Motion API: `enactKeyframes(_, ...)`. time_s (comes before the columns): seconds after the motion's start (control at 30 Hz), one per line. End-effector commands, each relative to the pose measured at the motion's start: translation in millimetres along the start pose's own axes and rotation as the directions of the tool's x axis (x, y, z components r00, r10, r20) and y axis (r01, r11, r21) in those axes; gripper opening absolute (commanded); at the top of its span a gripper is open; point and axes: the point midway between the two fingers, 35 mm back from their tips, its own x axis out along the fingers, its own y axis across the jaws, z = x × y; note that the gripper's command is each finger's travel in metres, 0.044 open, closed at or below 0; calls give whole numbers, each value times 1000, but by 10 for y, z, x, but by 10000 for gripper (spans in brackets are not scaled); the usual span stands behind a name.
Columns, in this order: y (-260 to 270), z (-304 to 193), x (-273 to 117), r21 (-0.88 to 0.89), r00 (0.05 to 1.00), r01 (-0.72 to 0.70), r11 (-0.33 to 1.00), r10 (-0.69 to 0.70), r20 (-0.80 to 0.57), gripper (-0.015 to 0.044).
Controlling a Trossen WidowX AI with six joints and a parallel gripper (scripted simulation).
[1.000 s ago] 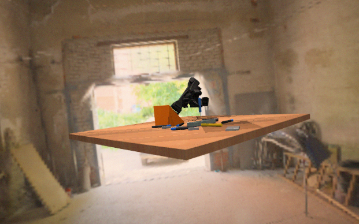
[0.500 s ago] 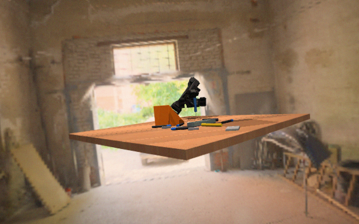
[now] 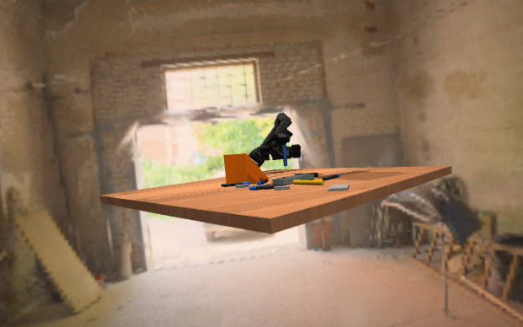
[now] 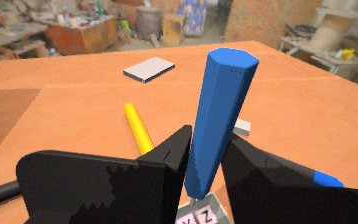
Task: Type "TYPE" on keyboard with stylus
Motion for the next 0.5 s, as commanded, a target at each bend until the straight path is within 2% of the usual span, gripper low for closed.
enactKeyframes(0.0,-22,-90,23,4,1000,9,1000,-9,-5,0)
enactKeyframes(0.4,-20,-218,53,5,1000,8,1000,-8,-5,0)
enactKeyframes(0.47,-24,-229,60,5,1000,9,1000,-9,-5,52)
